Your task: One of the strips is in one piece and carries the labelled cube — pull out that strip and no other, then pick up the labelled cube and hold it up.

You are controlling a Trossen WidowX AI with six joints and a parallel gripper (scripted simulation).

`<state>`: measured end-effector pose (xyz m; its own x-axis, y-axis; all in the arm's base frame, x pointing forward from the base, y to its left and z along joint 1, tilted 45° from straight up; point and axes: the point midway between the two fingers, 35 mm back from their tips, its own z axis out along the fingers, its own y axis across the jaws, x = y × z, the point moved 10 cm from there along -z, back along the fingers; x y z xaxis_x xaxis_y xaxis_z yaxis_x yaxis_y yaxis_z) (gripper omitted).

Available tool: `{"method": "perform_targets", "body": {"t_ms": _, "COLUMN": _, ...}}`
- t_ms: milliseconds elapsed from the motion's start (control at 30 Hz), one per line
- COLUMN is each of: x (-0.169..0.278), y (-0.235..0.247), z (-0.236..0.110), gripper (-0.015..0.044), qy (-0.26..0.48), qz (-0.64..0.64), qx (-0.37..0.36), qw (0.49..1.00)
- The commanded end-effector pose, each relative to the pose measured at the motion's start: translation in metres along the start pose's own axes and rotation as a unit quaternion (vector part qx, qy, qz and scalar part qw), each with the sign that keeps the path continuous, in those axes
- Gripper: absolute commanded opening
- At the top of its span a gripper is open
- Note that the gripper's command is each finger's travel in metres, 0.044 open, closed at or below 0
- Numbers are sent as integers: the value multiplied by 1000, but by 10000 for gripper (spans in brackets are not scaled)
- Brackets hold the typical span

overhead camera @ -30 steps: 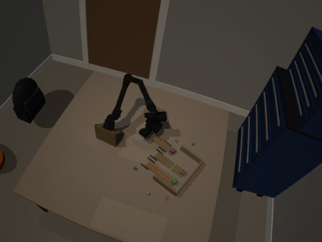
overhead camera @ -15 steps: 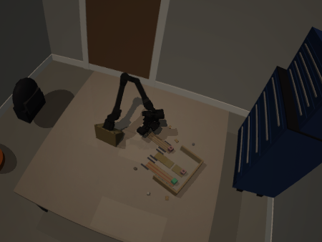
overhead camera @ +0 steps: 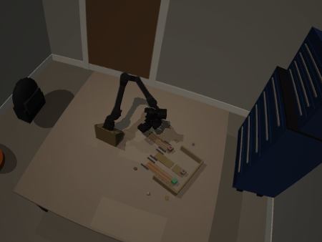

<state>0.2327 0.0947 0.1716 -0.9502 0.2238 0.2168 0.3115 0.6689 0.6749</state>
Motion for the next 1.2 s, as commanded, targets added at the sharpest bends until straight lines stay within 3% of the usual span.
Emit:
{"method": "perform_targets", "body": {"t_ms": 0, "x": -15, "y": 0, "z": -2, "gripper": 157, "qy": 0, "qz": 43, "qx": -1, "qw": 999}}
{"method": "perform_targets", "body": {"t_ms": 367, "x": -56, "y": -1, "z": -5, "gripper": 440, "qy": 0, "qz": 44, "qx": -1, "qw": 999}}
{"method": "perform_targets", "body": {"t_ms": 1167, "x": -145, "y": 1, "z": -15, "gripper": 440, "qy": -2, "qz": 43, "qx": 0, "qw": 999}}
